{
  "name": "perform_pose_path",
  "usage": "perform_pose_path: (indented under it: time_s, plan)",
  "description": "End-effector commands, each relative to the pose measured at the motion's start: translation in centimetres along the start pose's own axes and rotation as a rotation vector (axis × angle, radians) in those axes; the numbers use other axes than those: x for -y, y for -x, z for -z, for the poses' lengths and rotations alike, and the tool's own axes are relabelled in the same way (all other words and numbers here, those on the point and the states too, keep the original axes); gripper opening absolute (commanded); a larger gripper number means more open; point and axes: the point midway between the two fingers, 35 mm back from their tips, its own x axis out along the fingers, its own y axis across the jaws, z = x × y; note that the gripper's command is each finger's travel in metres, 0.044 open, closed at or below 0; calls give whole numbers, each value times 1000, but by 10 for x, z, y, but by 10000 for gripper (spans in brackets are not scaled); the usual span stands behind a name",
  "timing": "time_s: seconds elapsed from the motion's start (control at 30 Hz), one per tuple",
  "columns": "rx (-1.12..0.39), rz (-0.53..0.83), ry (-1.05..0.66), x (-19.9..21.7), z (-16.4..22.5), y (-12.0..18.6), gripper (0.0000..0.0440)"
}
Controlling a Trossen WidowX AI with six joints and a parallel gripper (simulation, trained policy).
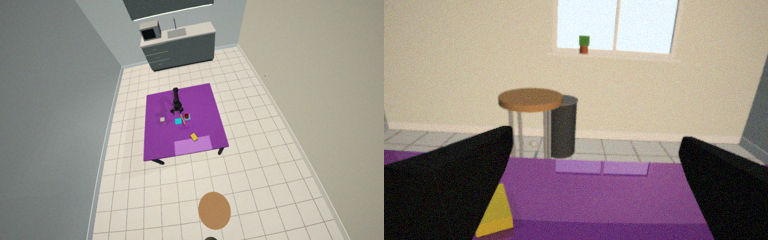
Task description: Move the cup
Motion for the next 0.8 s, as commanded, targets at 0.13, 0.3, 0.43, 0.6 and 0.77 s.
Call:
perform_pose_path:
  time_s: [0.13,0.3,0.43,0.6,0.77]
  plan:
    - [-10,-8,1,-2,-2,2,269]
    - [-35,-14,-3,-4,-2,4,138]
    - [-63,-18,-15,-6,-1,5,40]
    - [-103,-30,-45,-10,0,4,82]
    - [-139,-46,-82,-15,-3,3,157]
